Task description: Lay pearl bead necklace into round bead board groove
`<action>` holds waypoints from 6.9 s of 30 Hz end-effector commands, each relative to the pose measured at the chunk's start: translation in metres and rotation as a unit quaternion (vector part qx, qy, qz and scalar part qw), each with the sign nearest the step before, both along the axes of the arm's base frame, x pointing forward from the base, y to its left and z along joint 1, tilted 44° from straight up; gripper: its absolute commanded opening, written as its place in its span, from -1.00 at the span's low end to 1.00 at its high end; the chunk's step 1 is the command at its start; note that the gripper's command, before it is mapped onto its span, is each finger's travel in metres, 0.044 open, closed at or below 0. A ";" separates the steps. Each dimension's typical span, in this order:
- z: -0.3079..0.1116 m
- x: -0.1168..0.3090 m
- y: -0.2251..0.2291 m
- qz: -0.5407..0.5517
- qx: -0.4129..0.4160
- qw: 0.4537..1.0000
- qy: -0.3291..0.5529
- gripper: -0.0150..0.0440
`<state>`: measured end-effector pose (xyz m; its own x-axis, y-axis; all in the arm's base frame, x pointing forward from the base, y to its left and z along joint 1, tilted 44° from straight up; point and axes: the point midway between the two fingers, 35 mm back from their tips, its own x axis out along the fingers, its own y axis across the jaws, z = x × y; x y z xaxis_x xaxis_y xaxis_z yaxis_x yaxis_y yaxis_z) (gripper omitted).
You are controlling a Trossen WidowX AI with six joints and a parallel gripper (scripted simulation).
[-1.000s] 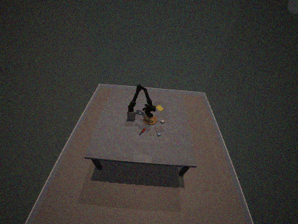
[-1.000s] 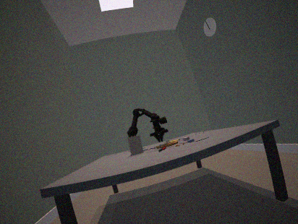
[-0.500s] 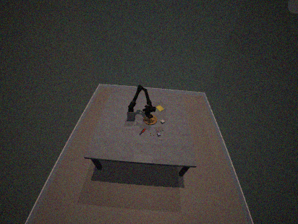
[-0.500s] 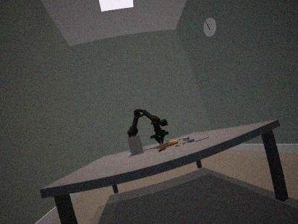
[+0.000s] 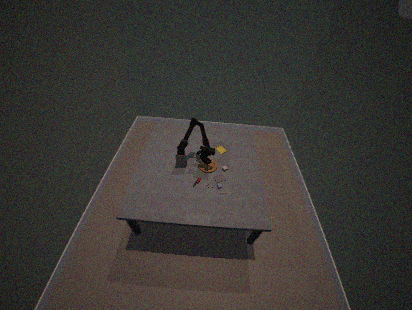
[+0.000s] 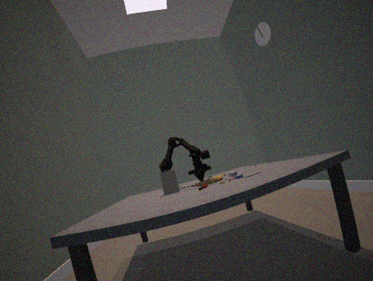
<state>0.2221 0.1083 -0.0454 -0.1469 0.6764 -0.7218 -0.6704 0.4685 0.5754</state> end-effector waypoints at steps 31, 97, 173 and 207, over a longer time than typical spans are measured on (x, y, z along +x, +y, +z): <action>0.005 0.000 -0.006 -0.003 0.001 1.000 0.006 -0.49; 0.013 -0.009 0.000 -0.003 0.001 1.000 0.006 1.00; 0.007 0.000 0.008 -0.179 -0.036 0.969 0.167 -0.49; 0.015 -0.004 0.011 -0.181 -0.038 0.967 0.174 0.04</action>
